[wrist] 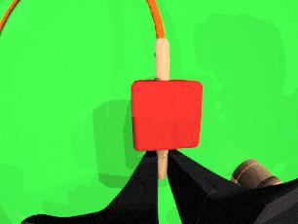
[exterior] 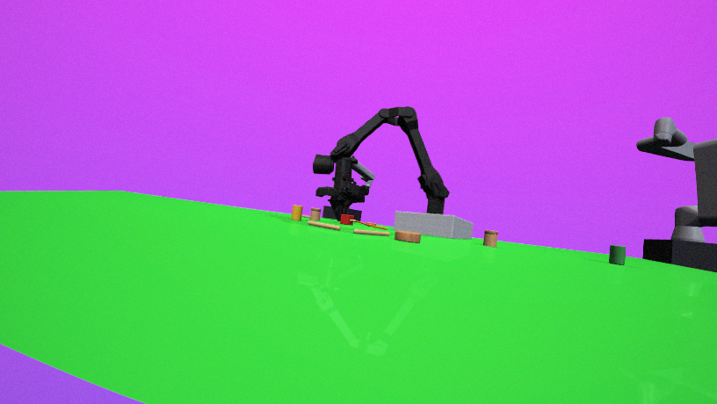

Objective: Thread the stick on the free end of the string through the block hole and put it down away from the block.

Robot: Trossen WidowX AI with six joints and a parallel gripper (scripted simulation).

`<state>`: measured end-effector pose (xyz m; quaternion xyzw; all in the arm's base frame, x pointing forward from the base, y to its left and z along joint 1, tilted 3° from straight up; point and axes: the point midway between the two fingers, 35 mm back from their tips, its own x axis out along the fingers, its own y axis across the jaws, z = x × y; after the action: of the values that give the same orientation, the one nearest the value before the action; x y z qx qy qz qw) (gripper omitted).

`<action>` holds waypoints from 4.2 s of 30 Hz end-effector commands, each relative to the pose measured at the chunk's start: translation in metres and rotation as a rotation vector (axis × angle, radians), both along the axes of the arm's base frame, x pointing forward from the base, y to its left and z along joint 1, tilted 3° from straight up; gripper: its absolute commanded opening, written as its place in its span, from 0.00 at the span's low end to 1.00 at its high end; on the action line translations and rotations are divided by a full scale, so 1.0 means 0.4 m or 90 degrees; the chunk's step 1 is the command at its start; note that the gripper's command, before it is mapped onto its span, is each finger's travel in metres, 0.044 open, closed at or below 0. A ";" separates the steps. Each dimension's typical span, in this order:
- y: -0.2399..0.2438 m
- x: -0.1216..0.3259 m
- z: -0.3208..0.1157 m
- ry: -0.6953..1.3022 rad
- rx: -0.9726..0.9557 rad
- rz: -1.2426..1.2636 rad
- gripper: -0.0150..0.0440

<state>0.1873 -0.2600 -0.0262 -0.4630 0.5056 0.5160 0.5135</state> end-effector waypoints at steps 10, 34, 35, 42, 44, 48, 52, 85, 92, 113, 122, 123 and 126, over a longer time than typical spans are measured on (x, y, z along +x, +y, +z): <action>-0.042 0.001 0.005 -0.001 -0.004 0.003 0.25; -0.106 -0.002 0.007 -0.001 -0.005 0.003 0.25; -0.109 -0.002 0.008 -0.001 -0.005 0.003 0.25; -0.127 -0.003 0.008 -0.002 -0.006 0.006 0.25; -0.133 -0.004 0.009 -0.002 -0.006 0.009 0.25; -0.143 -0.004 0.009 -0.003 -0.006 0.016 0.25; -0.154 -0.008 0.010 -0.003 -0.006 0.023 0.25; -0.232 0.003 0.013 -0.007 -0.006 0.052 0.25; -0.243 0.003 0.014 -0.008 -0.005 0.052 0.25; -0.266 0.002 -0.016 -0.010 -0.006 0.050 0.25; -0.266 0.002 -0.016 -0.010 -0.006 0.050 0.25; -0.266 0.002 -0.016 -0.010 -0.006 0.050 0.25; -0.266 0.002 -0.016 -0.010 -0.006 0.050 0.25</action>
<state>0.1884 -0.3643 -0.0298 -0.4870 0.4846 0.5299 0.4972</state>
